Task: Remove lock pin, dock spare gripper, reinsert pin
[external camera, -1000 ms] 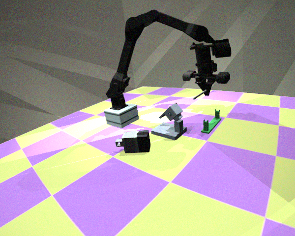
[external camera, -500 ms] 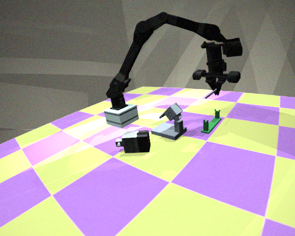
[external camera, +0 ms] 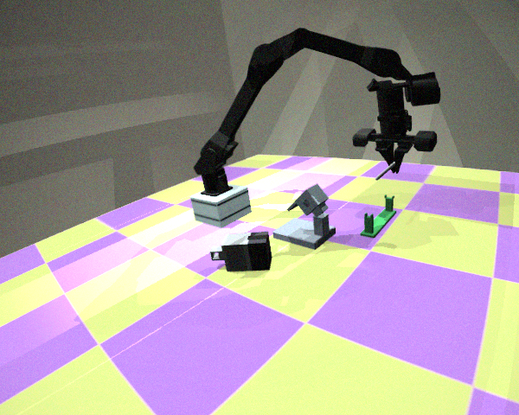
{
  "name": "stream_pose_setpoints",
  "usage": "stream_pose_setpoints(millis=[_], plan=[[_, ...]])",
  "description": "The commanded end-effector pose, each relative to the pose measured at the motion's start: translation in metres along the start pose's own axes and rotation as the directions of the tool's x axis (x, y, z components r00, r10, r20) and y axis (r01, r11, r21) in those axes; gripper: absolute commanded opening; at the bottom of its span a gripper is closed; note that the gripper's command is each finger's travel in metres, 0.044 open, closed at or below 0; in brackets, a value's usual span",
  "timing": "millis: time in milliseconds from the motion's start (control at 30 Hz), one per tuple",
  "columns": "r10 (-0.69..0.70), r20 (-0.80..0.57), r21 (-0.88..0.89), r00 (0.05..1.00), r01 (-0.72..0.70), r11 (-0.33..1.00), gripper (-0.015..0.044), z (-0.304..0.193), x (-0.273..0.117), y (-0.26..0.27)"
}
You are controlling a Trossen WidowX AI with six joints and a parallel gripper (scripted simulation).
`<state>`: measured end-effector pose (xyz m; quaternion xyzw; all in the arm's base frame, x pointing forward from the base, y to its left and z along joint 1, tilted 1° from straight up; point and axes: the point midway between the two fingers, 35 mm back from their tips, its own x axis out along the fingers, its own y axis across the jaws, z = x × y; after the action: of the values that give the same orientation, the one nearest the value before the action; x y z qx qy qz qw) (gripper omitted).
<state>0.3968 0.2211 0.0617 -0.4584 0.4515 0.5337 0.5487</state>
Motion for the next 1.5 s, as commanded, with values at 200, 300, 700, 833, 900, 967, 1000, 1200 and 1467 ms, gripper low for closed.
stream_pose_setpoints(millis=[200, 300, 700, 833, 900, 967, 1000, 1200, 1467], plan=[[-0.002, 0.001, 0.001, 1.000, 0.002, 1.000, 0.0000, -0.004, 0.017, 0.001], [-0.005, 0.002, 0.000, 1.000, 0.005, 1.000, 0.0000, -0.005, 0.022, 0.001], [-0.017, 0.009, -0.001, 1.000, 0.017, 1.000, 0.0000, -0.008, 0.039, 0.001], [-0.021, 0.011, -0.002, 1.000, 0.021, 1.000, 0.0000, -0.009, 0.044, 0.001], [-0.023, 0.012, -0.002, 1.000, 0.023, 1.000, 0.0000, -0.010, 0.047, 0.001], [-0.025, 0.013, -0.002, 1.000, 0.025, 1.000, 0.0000, -0.010, 0.050, 0.001], [-0.026, 0.013, -0.003, 1.000, 0.026, 1.000, 0.0000, -0.010, 0.051, 0.001], [-0.033, 0.017, -0.003, 0.999, 0.033, 0.999, 0.0000, -0.012, 0.060, 0.001], [-0.034, 0.017, -0.004, 0.999, 0.034, 0.999, 0.0000, -0.012, 0.062, 0.001]])
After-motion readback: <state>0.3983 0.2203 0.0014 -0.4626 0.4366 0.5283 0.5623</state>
